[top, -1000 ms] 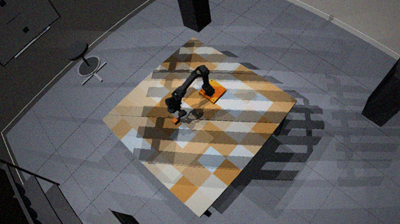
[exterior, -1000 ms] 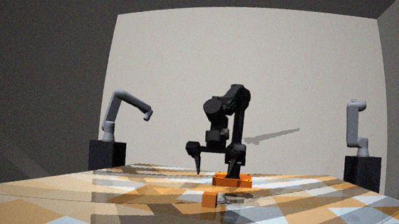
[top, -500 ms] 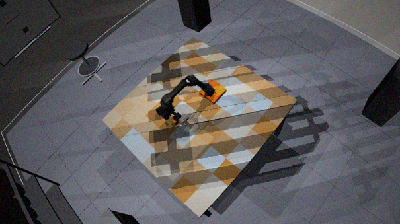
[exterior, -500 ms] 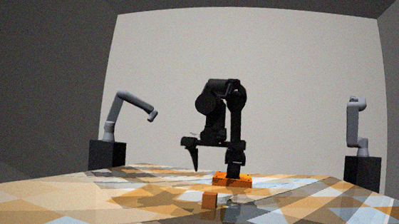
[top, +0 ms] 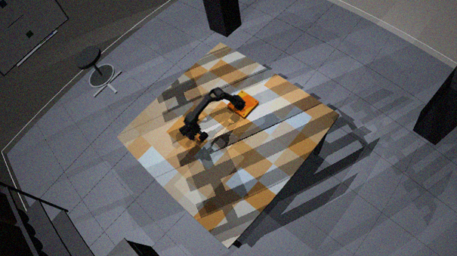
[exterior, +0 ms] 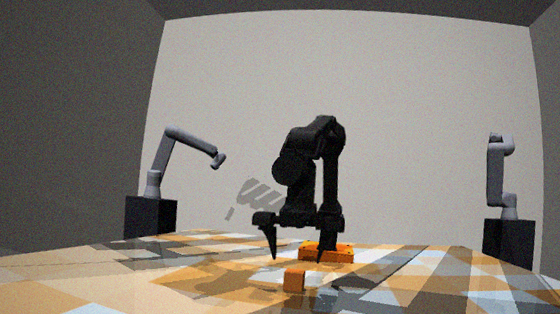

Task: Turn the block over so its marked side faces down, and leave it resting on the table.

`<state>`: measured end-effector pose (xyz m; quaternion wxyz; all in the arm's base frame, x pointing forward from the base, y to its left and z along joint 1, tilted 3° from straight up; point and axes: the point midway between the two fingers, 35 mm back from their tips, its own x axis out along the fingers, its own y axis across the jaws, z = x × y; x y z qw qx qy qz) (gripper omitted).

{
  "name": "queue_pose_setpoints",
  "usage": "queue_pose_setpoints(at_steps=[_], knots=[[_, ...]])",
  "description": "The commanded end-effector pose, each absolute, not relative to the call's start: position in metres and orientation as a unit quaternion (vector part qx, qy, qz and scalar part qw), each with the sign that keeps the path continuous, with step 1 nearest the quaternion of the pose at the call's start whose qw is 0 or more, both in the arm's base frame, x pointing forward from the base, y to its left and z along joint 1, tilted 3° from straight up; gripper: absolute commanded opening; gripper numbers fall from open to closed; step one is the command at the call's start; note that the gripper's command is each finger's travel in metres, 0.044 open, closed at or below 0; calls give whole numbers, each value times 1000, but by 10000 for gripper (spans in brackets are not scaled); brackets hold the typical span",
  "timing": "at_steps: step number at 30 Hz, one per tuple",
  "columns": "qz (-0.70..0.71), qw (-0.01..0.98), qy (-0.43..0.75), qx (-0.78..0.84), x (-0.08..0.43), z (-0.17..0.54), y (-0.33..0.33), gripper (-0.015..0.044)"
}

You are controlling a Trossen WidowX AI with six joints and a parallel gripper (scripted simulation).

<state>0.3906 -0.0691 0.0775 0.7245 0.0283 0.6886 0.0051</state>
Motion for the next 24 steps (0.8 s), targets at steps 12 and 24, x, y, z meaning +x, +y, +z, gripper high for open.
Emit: queue_pose_setpoints(at_steps=[12,24], knots=[[3,726,687,27,392,56,-69,440],[4,726,687,27,393,40,-68,440]])
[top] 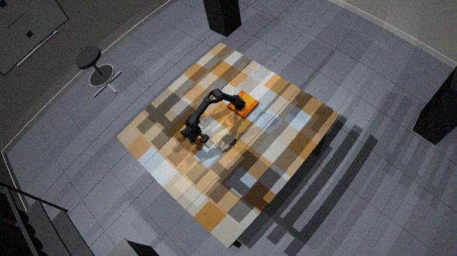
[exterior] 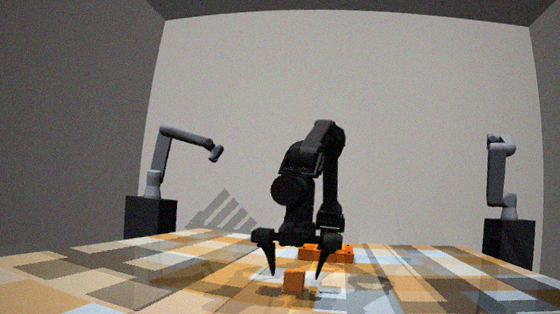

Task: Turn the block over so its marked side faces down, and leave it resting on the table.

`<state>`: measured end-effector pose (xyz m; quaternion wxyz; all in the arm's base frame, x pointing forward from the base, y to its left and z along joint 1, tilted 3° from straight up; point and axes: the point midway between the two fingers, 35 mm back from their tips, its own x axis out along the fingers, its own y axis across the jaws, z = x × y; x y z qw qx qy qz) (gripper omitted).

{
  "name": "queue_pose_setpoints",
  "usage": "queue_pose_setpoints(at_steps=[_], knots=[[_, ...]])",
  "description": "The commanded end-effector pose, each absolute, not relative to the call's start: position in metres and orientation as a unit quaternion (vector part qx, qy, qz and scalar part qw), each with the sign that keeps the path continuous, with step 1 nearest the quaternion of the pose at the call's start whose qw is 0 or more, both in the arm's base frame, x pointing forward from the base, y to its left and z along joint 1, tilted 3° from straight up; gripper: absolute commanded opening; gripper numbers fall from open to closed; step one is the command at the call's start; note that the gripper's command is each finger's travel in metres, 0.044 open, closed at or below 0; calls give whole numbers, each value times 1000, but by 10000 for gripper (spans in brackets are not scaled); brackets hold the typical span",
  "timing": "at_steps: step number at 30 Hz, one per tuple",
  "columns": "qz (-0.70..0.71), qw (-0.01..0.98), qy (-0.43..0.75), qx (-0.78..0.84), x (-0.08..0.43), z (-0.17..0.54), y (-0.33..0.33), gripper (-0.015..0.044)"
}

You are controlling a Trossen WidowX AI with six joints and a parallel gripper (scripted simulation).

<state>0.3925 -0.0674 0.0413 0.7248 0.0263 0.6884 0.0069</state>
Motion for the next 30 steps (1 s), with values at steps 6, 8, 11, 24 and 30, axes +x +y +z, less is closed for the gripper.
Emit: queue_pose_setpoints(at_steps=[6,8,11,24,30], knots=[[4,726,687,27,393,40,-68,282],[4,726,687,27,393,40,-68,230],[4,726,687,27,393,40,-68,190],[4,726,687,27,393,40,-68,104],[4,726,687,26,393,48,-68,5]])
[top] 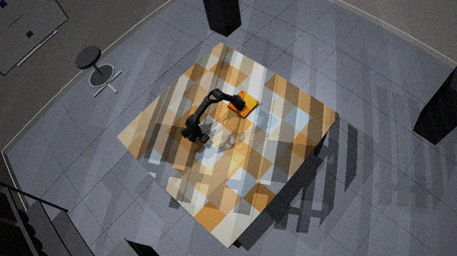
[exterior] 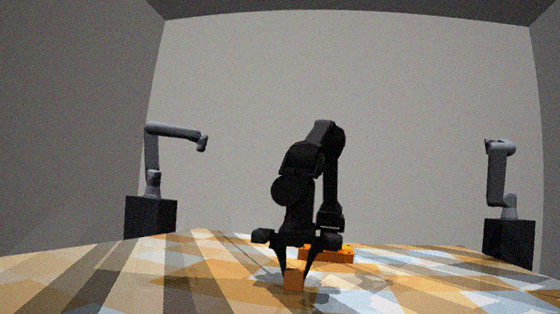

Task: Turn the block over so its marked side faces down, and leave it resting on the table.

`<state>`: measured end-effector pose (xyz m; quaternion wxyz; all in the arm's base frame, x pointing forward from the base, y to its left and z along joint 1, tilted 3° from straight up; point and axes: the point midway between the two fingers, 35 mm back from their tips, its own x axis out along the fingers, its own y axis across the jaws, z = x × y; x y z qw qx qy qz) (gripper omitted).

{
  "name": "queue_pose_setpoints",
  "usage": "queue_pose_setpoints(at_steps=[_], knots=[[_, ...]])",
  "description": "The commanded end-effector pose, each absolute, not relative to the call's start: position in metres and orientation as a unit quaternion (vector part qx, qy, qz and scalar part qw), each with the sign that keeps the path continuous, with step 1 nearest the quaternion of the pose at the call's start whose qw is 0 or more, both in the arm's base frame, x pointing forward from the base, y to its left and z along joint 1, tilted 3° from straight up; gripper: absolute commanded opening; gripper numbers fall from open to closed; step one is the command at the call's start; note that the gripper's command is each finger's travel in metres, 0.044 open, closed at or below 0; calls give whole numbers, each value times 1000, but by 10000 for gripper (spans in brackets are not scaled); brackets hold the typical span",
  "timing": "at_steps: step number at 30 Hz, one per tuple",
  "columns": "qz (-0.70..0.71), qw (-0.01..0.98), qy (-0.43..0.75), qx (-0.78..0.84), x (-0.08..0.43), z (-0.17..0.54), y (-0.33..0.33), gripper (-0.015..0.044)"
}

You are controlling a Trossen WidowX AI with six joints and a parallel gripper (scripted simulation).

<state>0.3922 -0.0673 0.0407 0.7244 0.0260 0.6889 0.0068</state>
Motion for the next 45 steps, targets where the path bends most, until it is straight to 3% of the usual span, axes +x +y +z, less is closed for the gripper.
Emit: queue_pose_setpoints(at_steps=[1,45], knots=[[4,726,687,26,392,55,-69,0],[-3,877,480,27,387,61,-69,0]])
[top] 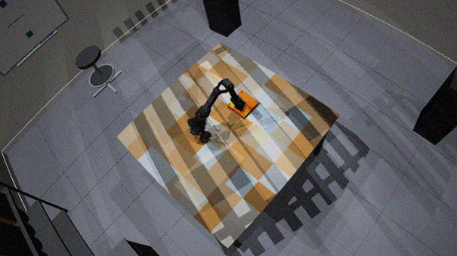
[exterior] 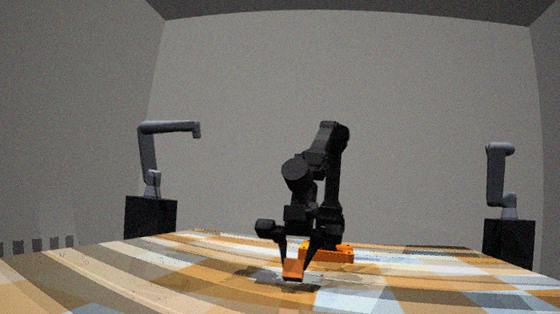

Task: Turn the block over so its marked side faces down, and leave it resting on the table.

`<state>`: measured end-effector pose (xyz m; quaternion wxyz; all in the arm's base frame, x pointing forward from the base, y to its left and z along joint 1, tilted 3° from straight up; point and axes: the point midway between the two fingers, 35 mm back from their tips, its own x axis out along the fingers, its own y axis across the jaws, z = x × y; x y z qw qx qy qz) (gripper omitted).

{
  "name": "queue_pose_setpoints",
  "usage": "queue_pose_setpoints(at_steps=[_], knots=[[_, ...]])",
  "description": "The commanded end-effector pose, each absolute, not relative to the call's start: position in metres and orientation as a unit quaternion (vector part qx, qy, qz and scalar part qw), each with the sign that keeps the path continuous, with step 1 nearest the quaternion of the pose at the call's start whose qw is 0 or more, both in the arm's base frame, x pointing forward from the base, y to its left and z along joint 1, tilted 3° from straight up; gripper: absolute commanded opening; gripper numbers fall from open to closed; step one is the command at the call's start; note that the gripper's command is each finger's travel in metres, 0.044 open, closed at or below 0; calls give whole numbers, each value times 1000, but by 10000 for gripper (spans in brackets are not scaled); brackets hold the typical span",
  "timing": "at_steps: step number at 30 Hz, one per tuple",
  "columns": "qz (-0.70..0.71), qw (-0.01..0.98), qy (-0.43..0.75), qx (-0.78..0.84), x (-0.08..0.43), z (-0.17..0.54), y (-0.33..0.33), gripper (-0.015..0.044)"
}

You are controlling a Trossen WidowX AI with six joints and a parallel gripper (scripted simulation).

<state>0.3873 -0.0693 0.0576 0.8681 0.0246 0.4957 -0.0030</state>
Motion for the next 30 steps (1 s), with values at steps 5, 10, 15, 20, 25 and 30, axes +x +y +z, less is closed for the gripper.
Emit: queue_pose_setpoints(at_steps=[5,10,15,20,25,30], knots=[[-4,883,468,27,390,57,-69,0],[-7,901,433,28,396,47,-71,0],[-9,918,397,28,400,38,-71,0],[-10,932,360,28,401,32,-71,0],[-11,946,323,28,399,29,-71,0],[-11,958,286,27,395,27,-70,0]])
